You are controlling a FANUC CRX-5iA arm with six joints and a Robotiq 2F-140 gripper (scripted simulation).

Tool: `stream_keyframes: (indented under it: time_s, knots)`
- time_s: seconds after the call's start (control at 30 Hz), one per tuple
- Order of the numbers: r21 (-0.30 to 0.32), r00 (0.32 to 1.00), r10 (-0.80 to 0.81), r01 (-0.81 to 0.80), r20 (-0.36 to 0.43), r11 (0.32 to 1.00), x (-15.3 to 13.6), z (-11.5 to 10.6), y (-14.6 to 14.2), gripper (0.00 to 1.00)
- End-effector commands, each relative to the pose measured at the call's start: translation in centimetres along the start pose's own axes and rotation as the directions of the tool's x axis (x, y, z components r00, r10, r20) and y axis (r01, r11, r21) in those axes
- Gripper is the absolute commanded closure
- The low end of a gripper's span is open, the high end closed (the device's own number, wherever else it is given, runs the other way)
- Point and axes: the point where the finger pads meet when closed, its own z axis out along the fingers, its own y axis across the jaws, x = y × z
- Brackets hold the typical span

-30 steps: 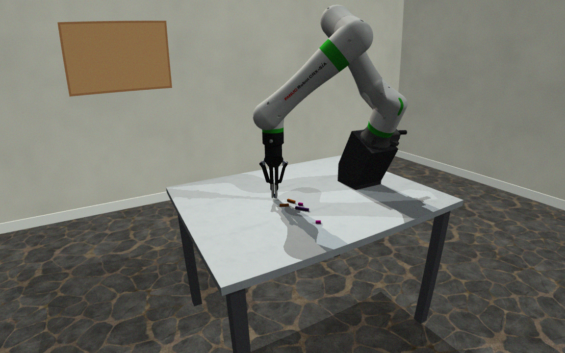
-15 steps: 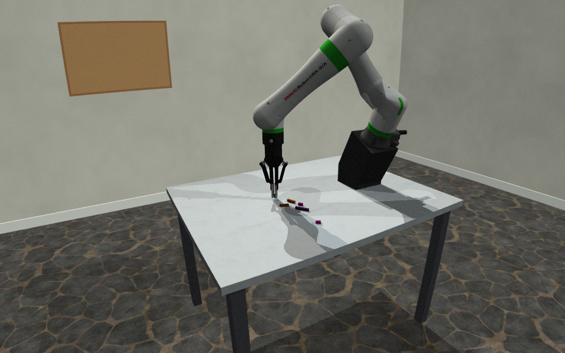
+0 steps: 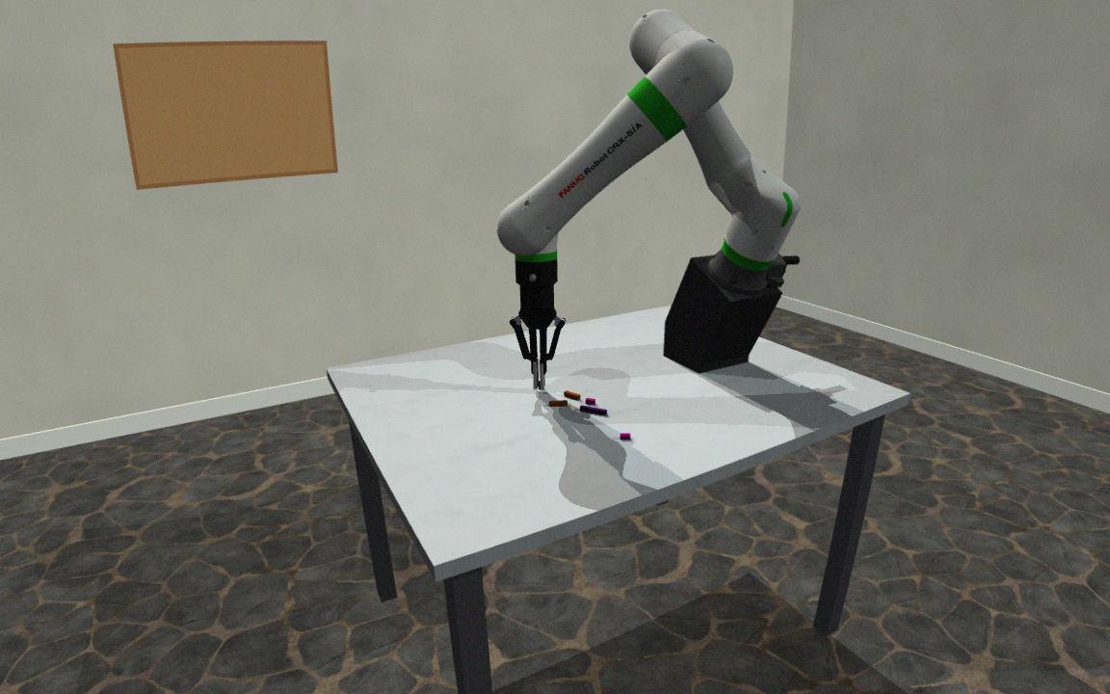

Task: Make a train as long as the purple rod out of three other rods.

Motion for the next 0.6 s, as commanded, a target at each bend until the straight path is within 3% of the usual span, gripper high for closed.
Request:
stream_keyframes:
  time_s: [0.0, 0.57]
  knots:
    - [0.0, 1.0, 0.0, 0.0, 0.0, 1.0, 0.0, 0.0, 0.0, 0.97]
    - [0.0, 1.0, 0.0, 0.0, 0.0, 1.0, 0.0, 1.1, 0.0, 0.97]
